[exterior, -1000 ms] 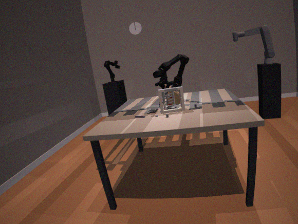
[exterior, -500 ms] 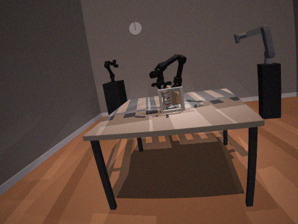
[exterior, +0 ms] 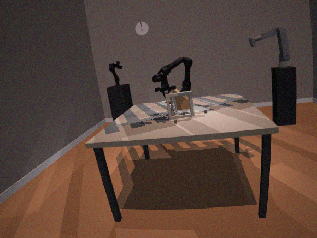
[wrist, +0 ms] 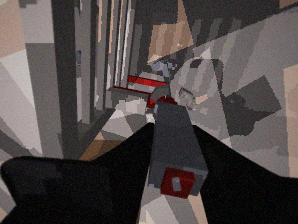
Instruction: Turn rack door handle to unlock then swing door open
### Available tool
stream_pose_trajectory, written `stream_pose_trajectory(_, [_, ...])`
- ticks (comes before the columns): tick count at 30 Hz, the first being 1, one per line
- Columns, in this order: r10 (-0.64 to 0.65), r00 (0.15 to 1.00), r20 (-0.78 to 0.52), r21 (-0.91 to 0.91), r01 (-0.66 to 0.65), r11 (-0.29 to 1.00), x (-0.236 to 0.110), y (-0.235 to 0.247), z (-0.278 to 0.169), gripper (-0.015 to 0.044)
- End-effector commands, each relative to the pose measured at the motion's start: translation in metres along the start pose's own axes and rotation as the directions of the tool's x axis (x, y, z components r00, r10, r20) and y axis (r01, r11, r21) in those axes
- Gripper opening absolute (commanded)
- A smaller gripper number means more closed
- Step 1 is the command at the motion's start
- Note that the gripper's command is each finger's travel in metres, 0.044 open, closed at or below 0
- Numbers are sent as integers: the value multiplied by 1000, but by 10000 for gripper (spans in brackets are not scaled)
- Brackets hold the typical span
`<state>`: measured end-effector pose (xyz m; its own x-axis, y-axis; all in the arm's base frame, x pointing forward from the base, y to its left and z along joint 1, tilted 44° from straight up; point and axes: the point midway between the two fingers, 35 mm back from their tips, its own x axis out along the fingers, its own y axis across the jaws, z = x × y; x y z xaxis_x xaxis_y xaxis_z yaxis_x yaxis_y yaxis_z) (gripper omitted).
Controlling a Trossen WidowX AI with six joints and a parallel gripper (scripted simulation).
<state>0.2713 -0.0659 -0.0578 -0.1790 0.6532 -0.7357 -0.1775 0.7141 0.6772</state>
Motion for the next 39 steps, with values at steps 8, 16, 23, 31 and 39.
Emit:
stream_pose_trajectory(8, [-2, 1000, -2, -204, 1, 979, 0, -25, 9, 16])
stream_pose_trajectory(16, [-2, 1000, -2, -246, 2, 969, 0, -31, 11, 16])
stream_pose_trajectory(23, [-2, 1000, -2, -246, 2, 969, 0, -31, 11, 16])
stream_pose_trajectory(31, [-2, 1000, -2, -246, 2, 969, 0, -31, 11, 174])
stream_pose_trajectory(39, [-2, 1000, -2, -246, 2, 969, -2, -31, 12, 288])
